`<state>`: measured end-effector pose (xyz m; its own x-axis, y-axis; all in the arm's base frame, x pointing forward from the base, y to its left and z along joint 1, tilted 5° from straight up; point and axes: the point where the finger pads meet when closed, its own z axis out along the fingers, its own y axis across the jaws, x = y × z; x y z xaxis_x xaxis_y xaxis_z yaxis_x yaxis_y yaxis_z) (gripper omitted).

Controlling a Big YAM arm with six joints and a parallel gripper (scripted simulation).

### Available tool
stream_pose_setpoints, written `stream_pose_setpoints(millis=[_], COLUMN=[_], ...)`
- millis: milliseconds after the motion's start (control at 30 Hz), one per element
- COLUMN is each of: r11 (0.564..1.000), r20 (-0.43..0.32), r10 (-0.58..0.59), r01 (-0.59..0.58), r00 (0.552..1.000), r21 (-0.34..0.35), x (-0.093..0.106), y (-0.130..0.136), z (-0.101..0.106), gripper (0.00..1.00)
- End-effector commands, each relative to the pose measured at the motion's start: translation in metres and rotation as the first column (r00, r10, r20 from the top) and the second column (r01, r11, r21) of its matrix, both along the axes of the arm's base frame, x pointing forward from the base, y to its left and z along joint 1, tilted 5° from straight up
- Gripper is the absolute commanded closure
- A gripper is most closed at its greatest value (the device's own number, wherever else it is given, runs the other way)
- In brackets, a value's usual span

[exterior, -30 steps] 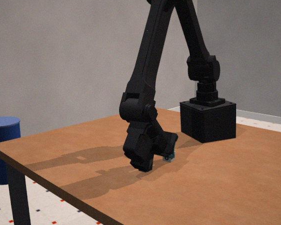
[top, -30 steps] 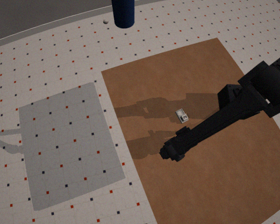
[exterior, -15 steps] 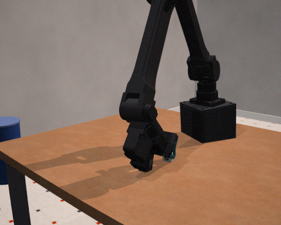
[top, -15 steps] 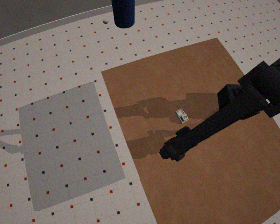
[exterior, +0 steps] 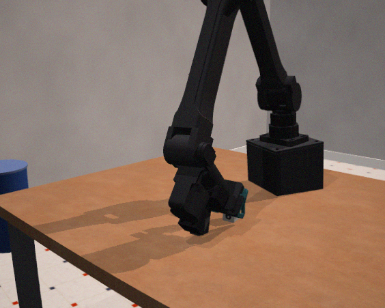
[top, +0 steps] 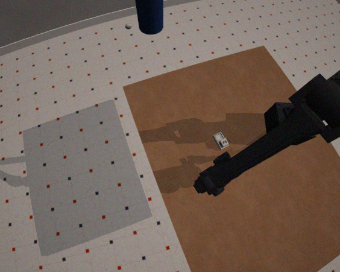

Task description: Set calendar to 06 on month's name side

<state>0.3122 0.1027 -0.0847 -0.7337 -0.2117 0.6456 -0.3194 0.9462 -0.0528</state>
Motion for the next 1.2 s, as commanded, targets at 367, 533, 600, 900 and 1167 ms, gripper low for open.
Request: stream_pose_setpoints(millis=[367, 533, 600, 900, 1167], r11=[1.0, 1.0, 1.0, 1.0, 1.0], r20=[0.009, 0.011, 0.006, 0.005, 0.007], r10=[-0.005, -0.007, -0.008, -0.005, 0.001], r01=[0.004, 0.007, 0.008, 0.004, -0.001], r00=[1.0, 1.0, 1.0, 1.0, 1.0], r21=[0.01, 0.01, 0.008, 0.003, -0.002], x=[0.011, 0.006, 0.004, -0.002, -0.006], y=[-0.002, -0.003, -0.004, 0.0, 0.004], z=[-0.005, 0.018, 0.021, 0.048, 0.071], gripper=[0.36, 0.36, 0.36, 0.36, 0.36])
